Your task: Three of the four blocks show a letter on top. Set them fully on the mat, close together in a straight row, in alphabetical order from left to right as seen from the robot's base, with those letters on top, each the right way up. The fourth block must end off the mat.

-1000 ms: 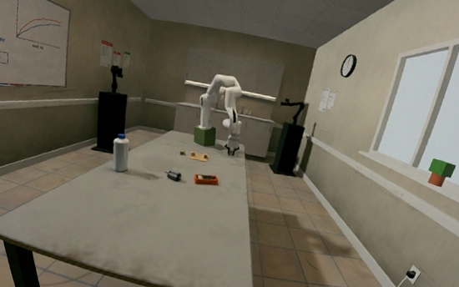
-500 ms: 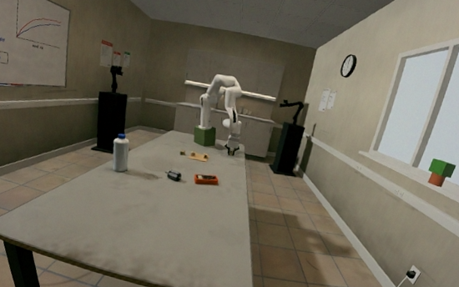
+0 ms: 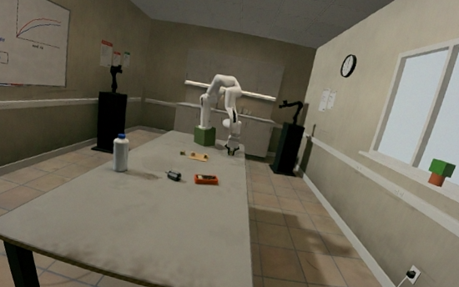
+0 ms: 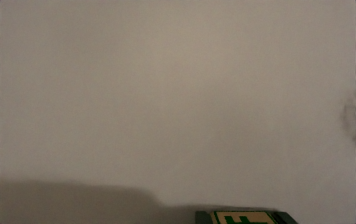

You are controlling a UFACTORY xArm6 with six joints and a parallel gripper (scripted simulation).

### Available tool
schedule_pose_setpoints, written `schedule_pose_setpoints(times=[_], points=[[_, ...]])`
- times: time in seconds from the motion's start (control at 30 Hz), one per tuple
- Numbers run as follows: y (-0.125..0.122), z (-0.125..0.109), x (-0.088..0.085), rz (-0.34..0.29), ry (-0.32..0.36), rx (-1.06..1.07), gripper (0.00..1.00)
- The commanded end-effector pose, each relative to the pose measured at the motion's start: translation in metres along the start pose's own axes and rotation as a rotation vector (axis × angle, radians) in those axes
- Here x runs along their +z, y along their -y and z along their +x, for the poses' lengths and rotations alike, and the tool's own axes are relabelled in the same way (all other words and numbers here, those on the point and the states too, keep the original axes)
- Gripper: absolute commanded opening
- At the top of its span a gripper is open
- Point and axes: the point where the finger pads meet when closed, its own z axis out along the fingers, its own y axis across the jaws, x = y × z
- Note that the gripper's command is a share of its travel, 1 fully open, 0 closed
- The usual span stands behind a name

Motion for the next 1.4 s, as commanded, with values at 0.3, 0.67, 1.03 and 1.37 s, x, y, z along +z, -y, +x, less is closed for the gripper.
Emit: schedule_pose_setpoints(times=[0.3,0.67,1.03,1.37], points=[[0.001,0.001,-0.019,0.003,-0.001,0.000,0.28],[0.001,0.001,-0.074,0.004,-0.002,0.000,0.28],[0.001,0.001,-0.100,0.004,-0.002,0.000,0.28],[0.001,0.001,-0.101,0.004,-0.002,0.000,0.28]])
